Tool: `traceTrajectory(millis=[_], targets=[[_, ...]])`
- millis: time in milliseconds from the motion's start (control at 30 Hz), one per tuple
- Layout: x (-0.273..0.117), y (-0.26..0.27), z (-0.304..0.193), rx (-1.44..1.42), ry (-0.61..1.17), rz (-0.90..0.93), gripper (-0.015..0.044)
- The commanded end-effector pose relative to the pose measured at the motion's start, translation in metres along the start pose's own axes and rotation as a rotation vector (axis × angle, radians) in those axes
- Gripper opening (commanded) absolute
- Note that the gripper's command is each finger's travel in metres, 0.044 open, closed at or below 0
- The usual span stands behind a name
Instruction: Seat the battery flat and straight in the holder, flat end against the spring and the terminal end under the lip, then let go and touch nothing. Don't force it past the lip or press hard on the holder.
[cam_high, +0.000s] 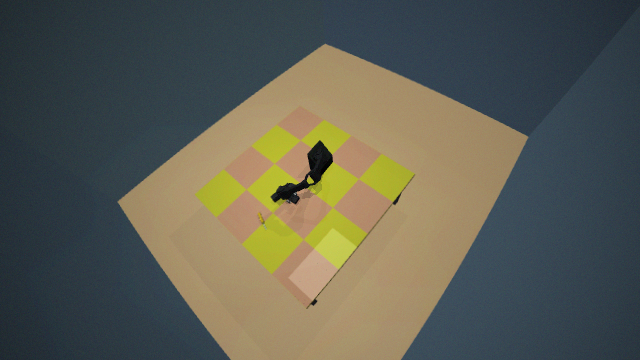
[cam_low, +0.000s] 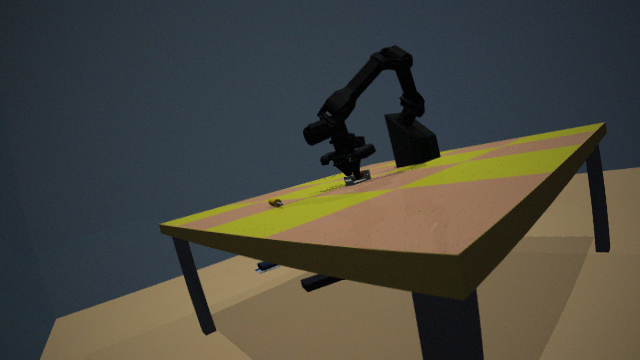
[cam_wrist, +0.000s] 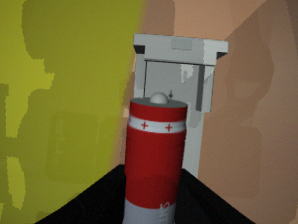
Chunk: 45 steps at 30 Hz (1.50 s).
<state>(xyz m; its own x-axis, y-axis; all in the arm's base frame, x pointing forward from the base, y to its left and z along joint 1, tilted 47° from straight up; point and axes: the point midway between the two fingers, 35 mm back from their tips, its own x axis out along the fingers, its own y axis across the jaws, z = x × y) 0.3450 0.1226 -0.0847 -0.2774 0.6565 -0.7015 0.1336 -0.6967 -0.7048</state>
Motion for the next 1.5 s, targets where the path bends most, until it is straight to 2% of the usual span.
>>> traceTrajectory(millis=[0, 1467], targets=[[0.0007, -0.0016, -0.0021, -0.006, 0.024, -0.007, 0.0068], [0.005, -0.0046, 0.0055, -0.001, 0.182, 0.01, 0.0068]])
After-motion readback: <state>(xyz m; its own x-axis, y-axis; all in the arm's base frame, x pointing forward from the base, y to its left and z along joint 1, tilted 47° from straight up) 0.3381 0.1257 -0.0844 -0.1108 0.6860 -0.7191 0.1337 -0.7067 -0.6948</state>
